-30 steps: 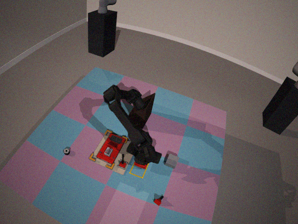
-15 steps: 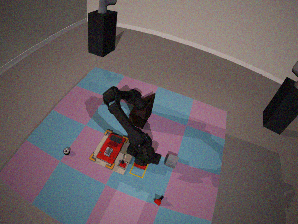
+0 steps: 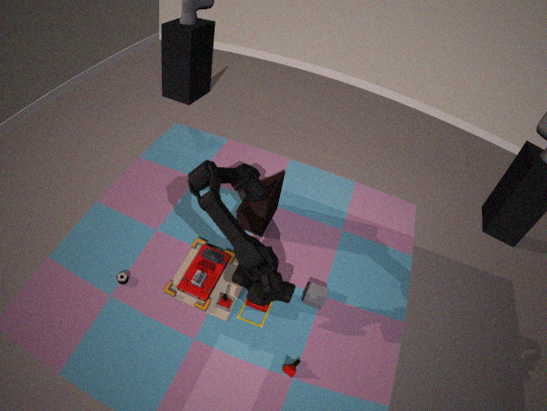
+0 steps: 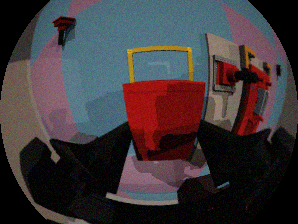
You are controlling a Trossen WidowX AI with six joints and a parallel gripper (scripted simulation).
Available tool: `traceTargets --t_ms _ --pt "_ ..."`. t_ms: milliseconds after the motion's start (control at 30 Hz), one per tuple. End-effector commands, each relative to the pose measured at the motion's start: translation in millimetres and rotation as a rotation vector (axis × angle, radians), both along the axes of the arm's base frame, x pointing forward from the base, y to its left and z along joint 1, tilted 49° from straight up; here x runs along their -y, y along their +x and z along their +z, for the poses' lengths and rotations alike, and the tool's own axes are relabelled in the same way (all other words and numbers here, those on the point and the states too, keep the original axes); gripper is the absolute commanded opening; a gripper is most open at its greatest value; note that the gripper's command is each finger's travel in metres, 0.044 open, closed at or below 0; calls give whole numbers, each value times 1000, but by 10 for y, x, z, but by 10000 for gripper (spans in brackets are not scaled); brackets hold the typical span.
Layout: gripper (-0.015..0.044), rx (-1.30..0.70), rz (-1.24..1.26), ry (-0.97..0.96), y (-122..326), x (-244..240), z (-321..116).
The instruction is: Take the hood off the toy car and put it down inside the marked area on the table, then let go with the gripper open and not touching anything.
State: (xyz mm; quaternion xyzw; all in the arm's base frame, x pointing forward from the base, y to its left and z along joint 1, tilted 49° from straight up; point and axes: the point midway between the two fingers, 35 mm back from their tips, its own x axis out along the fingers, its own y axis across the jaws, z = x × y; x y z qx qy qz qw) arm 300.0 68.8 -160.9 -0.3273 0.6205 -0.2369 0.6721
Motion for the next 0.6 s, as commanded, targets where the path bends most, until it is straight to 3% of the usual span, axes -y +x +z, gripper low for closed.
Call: traceTargets --t_ms 0,567 --pt "0 -5 3 -8 -15 29 -5" --pt "0 -5 3 -9 -6 85 -56"
